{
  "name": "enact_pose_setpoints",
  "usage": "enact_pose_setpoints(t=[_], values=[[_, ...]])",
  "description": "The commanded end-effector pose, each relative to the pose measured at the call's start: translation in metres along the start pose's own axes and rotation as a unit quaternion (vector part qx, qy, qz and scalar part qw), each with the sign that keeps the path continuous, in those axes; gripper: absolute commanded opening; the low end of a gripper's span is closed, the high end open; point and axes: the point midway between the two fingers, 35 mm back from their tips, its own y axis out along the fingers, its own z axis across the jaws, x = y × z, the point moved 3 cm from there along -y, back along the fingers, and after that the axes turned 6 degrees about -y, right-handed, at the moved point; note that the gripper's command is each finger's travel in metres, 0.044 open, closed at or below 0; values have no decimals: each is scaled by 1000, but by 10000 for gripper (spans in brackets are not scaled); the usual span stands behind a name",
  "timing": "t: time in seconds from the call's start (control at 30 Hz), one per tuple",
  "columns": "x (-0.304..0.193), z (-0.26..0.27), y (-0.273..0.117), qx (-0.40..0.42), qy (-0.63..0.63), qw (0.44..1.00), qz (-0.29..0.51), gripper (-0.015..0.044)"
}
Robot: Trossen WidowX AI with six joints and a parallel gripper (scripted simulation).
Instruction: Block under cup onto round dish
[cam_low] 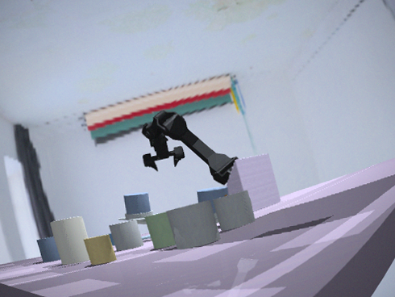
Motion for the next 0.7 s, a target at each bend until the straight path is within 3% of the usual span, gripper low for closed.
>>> enact_pose_setpoints(t=[0.0,0.37,0.67], values=[[-1,1,0,1,1,1000,2,426],[-75,65,10,76,17,991,111,440],[-143,123,-6,136,4,969,207,440]])
